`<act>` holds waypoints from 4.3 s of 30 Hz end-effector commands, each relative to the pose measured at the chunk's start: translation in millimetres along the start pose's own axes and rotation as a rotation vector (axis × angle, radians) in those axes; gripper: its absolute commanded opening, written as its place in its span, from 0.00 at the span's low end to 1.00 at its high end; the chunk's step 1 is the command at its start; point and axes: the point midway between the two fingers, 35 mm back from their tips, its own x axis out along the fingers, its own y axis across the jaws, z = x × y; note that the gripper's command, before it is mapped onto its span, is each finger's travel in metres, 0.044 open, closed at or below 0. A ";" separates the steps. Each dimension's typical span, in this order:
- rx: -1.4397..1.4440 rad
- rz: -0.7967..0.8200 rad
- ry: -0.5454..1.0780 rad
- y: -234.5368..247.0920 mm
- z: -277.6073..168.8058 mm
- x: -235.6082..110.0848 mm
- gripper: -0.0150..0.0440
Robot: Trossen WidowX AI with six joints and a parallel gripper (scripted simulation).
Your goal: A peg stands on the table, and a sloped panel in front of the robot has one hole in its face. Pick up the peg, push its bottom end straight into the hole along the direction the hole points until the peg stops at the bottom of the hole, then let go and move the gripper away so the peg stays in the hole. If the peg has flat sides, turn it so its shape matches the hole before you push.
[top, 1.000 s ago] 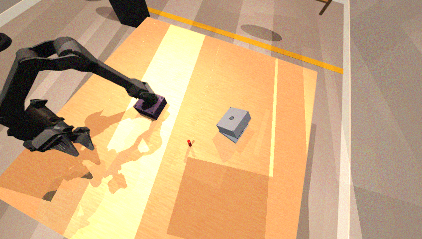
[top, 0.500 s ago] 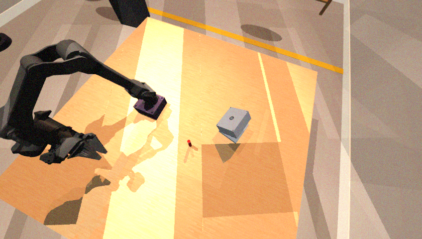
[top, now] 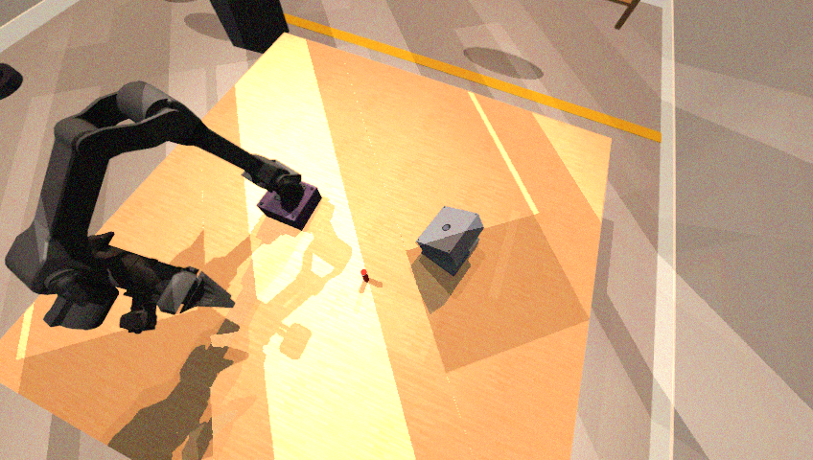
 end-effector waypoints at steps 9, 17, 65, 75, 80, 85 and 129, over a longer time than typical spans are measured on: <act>-0.104 -0.108 0.107 10.2 -10.6 31.1 1.00; -0.201 -0.171 0.183 20.0 -21.6 52.0 1.00; -0.739 -0.532 0.475 61.9 -90.2 155.4 1.00; -0.862 -0.606 0.502 69.4 -104.7 172.3 1.00; -0.923 -0.641 0.513 73.4 -112.7 180.8 1.00; -0.987 -0.677 0.523 76.8 -120.8 189.2 1.00; -1.253 -0.801 0.521 66.5 -150.2 239.8 1.00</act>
